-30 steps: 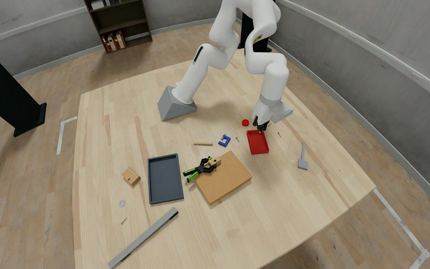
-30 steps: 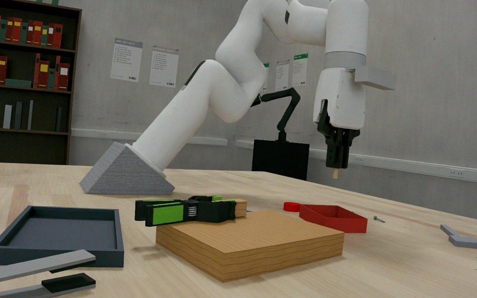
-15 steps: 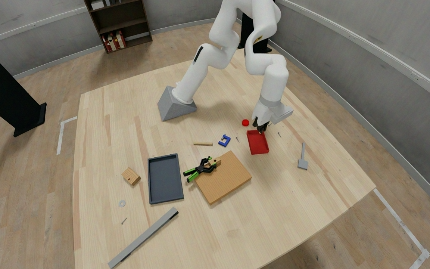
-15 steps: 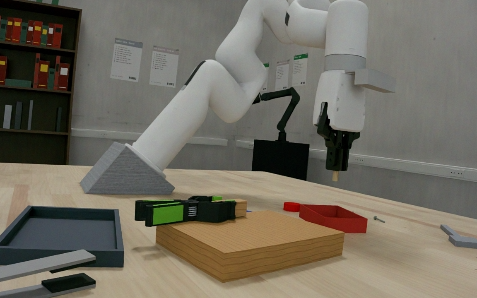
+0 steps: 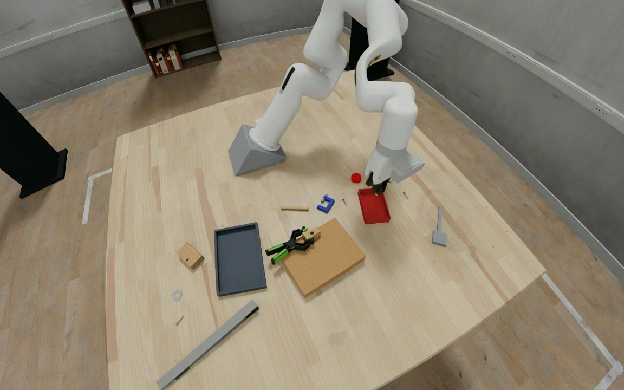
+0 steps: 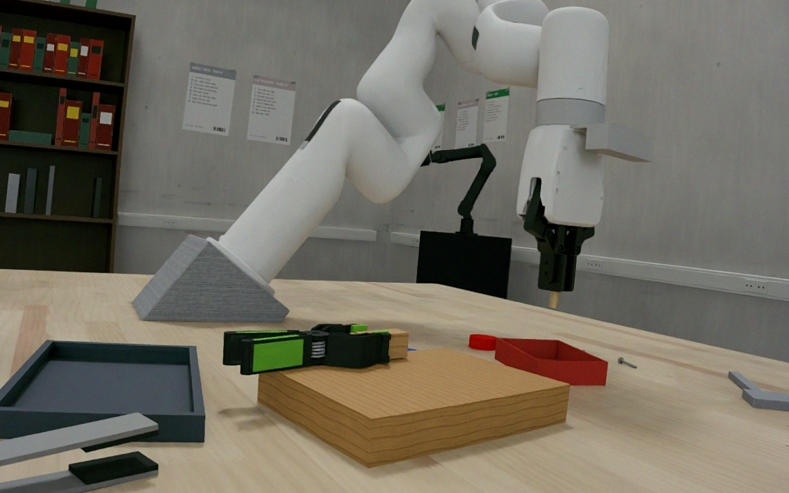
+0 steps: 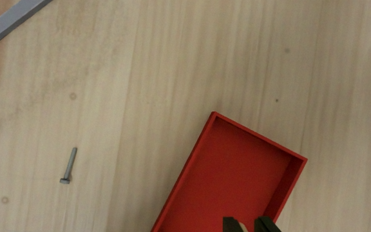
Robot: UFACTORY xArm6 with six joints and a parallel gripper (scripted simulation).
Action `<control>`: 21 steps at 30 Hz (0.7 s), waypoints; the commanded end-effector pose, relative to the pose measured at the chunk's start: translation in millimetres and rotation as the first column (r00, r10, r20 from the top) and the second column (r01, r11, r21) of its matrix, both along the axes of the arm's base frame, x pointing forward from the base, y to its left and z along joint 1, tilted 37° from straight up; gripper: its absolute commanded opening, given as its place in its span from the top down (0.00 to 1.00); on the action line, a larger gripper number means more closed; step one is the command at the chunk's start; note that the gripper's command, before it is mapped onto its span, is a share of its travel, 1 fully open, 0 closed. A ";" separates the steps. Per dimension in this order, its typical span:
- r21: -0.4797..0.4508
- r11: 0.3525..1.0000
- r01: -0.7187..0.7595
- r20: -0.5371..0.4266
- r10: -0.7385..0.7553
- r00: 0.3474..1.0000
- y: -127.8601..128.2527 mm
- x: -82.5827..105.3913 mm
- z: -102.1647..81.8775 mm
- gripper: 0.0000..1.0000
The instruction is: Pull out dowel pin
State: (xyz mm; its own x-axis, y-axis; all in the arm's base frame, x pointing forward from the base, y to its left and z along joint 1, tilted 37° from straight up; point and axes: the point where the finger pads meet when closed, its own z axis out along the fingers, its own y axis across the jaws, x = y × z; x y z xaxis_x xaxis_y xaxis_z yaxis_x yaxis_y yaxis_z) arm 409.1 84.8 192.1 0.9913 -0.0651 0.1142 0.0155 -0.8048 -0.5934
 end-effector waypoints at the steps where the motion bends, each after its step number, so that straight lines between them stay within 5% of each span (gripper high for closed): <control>1: 0.000 1.000 0.001 0.004 -0.001 1.000 2.0 1.6 -2.1 1.00; 21: 0.000 1.000 0.001 0.004 -0.001 1.000 14.3 4.4 -18.6 1.00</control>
State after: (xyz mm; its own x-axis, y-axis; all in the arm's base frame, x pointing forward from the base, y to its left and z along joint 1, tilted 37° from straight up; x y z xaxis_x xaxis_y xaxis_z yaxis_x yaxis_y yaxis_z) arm 411.8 96.9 175.8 0.9913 -0.0651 0.1141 0.0155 -0.8048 -0.5933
